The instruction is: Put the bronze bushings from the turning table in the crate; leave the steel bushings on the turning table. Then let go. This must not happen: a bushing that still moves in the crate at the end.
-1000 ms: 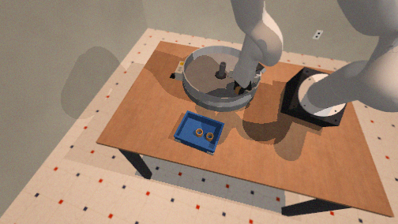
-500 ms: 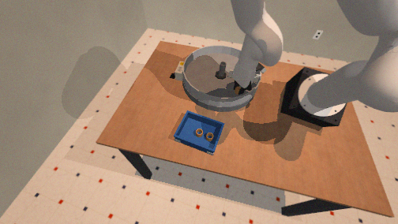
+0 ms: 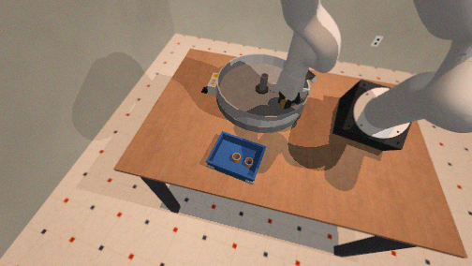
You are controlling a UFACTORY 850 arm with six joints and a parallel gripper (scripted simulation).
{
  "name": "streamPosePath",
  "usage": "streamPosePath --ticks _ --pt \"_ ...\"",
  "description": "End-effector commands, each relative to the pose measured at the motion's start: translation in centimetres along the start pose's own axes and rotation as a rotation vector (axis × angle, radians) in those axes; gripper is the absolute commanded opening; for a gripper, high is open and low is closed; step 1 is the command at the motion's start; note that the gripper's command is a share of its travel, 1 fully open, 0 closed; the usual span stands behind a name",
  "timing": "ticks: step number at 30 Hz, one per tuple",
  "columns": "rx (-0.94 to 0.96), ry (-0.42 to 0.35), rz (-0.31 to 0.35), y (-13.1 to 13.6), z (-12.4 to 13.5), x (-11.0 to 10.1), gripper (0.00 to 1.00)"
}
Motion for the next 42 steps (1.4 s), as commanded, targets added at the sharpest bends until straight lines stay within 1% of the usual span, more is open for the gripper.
streamPosePath --ticks 1,2,11,17,19,23,27,42 --pt "0.000 0.000 0.001 0.0 0.0 -1.4 0.00" --pt "0.000 0.000 0.001 0.0 0.0 -1.4 0.00" --pt "0.000 0.000 0.001 0.0 0.1 -5.6 0.00" --pt "0.000 0.000 0.001 0.0 0.1 -7.9 0.00" --pt "0.000 0.000 0.001 0.0 0.1 -7.9 0.00" --pt "0.000 0.000 0.001 0.0 0.1 -8.8 0.00" --pt "0.000 0.000 0.001 0.0 0.1 -9.3 0.00" --pt "0.000 0.000 0.001 0.0 0.1 -9.3 0.00"
Point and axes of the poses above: the point where the finger pads meet when closed, its own x axis out along the fingers, its own y axis across the jaws, z = x × y, the point moved 7 cm from there along -x, back along the fingers, and after that the axes turned 7 degrees about x, right-handed, at the moved point
